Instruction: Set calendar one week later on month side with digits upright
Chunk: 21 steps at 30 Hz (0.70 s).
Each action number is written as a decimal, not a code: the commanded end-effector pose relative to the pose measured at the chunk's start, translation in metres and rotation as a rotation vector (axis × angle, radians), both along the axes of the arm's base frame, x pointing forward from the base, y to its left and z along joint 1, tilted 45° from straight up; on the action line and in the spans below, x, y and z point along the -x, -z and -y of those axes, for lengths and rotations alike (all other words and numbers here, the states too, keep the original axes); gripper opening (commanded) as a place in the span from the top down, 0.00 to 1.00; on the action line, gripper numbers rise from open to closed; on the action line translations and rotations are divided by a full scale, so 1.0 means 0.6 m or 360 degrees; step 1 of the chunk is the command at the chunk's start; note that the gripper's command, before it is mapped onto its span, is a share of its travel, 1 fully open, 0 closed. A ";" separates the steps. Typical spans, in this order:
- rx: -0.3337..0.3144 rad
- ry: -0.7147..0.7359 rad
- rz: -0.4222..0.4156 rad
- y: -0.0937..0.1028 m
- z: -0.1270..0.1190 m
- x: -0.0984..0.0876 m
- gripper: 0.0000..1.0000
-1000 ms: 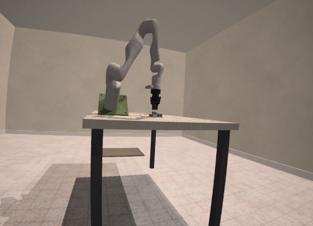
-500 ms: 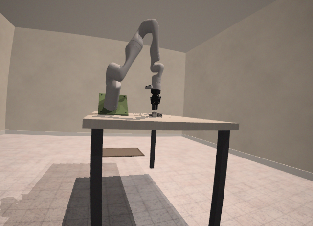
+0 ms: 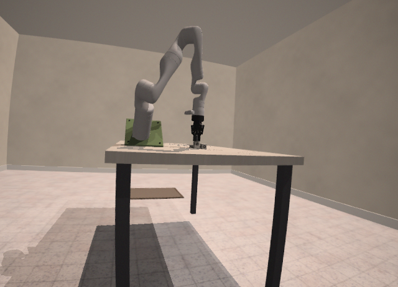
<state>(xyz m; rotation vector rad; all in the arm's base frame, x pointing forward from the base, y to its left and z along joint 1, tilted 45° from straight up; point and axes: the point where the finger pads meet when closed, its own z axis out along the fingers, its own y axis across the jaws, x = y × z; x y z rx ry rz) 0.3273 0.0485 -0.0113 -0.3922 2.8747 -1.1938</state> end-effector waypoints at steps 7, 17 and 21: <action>0.0014 0.0013 0.0008 0.014 0.023 -0.004 0.54; 0.0013 0.0012 0.0009 0.017 0.024 -0.005 0.54; 0.0013 0.0012 0.0009 0.017 0.024 -0.005 0.54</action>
